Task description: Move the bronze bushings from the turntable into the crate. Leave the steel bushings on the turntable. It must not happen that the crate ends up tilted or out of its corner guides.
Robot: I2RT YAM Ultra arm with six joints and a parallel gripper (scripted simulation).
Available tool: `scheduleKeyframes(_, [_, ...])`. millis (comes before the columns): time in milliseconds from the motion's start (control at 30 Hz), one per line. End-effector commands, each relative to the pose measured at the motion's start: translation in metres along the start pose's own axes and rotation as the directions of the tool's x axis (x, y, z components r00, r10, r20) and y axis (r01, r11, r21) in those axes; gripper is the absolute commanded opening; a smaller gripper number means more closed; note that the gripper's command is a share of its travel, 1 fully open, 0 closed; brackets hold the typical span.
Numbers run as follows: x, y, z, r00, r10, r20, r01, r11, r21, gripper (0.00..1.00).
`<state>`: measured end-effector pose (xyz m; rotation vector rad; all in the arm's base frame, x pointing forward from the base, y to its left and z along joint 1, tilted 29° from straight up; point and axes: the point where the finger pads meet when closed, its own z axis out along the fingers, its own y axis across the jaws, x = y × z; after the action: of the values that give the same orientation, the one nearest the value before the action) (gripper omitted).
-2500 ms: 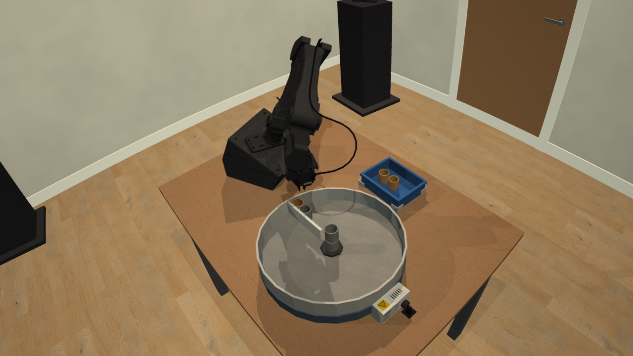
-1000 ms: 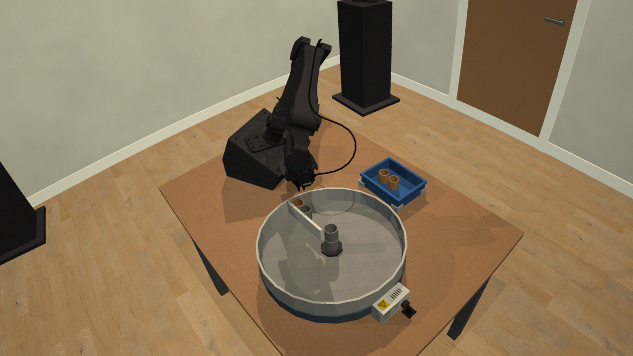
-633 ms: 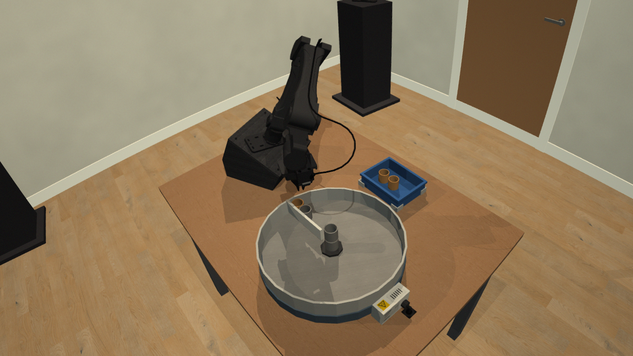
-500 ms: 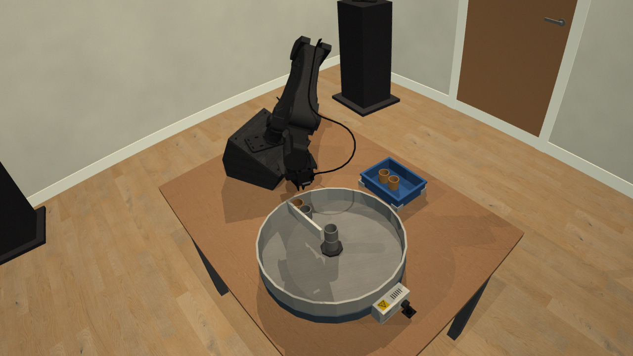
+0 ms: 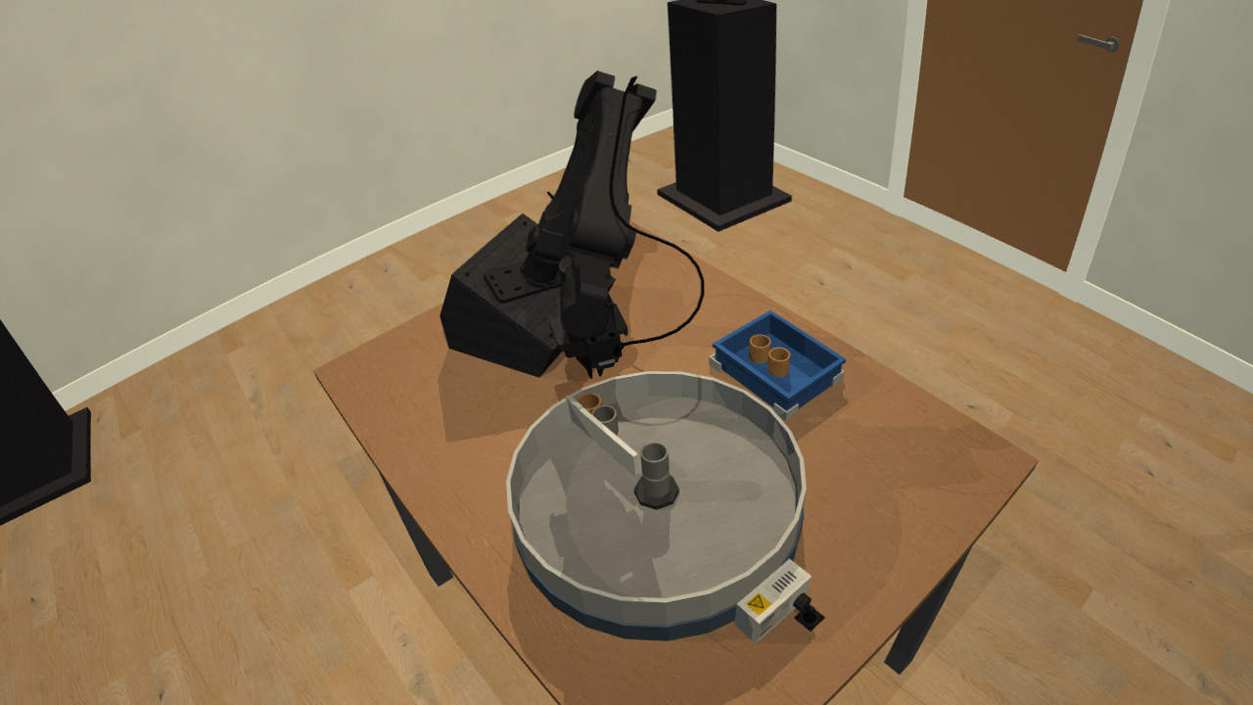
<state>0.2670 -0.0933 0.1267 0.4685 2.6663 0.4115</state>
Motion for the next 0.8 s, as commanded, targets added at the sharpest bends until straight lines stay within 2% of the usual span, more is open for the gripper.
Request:
scheduleKeyframes(0, [-0.0014,-0.0023,-0.0073,1.000,-0.006,0.029,0.005,1.000,0.012,0.13])
scheduleKeyframes(500, [0.0013,-0.0030,-0.0042,1.000,0.001,0.024,-0.001,1.000,0.012,0.13])
scheduleKeyframes(600, [-0.0057,-0.0011,-0.0075,0.999,-0.008,0.043,0.008,1.000,0.016,0.13])
scheduleKeyframes(767, [-0.0046,-0.0006,-0.0073,0.999,-0.006,0.039,0.006,1.000,0.015,0.13])
